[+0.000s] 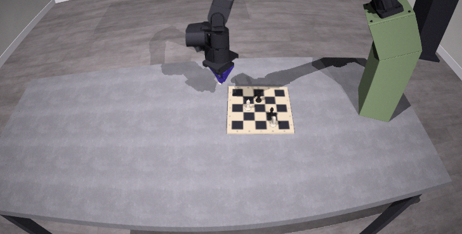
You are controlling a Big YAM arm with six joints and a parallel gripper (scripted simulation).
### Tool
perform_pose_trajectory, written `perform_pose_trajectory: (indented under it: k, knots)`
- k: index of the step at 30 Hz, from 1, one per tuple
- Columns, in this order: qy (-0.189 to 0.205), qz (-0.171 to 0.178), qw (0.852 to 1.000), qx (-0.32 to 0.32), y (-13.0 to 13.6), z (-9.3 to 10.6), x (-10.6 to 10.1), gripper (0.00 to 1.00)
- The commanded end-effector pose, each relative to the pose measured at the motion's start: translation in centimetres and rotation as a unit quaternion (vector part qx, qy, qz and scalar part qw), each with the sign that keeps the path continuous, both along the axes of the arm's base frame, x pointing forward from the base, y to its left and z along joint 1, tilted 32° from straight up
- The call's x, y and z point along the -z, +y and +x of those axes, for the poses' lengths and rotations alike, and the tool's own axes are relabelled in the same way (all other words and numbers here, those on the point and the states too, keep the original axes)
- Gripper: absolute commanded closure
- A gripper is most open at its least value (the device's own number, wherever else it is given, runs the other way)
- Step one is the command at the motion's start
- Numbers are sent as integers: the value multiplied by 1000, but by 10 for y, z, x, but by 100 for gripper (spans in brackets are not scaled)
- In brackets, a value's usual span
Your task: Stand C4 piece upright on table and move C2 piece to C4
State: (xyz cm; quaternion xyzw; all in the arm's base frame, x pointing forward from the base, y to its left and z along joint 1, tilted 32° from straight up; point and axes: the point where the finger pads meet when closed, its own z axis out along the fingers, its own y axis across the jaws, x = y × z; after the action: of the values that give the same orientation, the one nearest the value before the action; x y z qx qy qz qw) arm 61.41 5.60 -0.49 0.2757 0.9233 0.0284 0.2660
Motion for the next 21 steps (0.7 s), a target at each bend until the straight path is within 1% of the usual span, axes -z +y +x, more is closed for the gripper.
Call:
perform_pose_trajectory:
  k: [1, 6, 8, 9, 10, 15, 19, 20, 21]
  knots:
    - [-23, 2, 1000, 0, -5, 23, -8, 100]
    - [-22, 1, 1000, 0, -8, 34, 13, 100]
    - [-22, 1, 1000, 0, -8, 34, 13, 100]
    - [-38, 3, 999, 0, -8, 41, -4, 100]
    - [-22, 1, 1000, 0, -9, 39, 22, 100]
    - [-21, 1, 1000, 0, -11, 50, 42, 100]
    - [-21, 1, 1000, 0, -12, 56, 53, 100]
    - [-29, 2, 1000, 0, -12, 61, 44, 100]
    - [-42, 3, 999, 0, -12, 66, 28, 100]
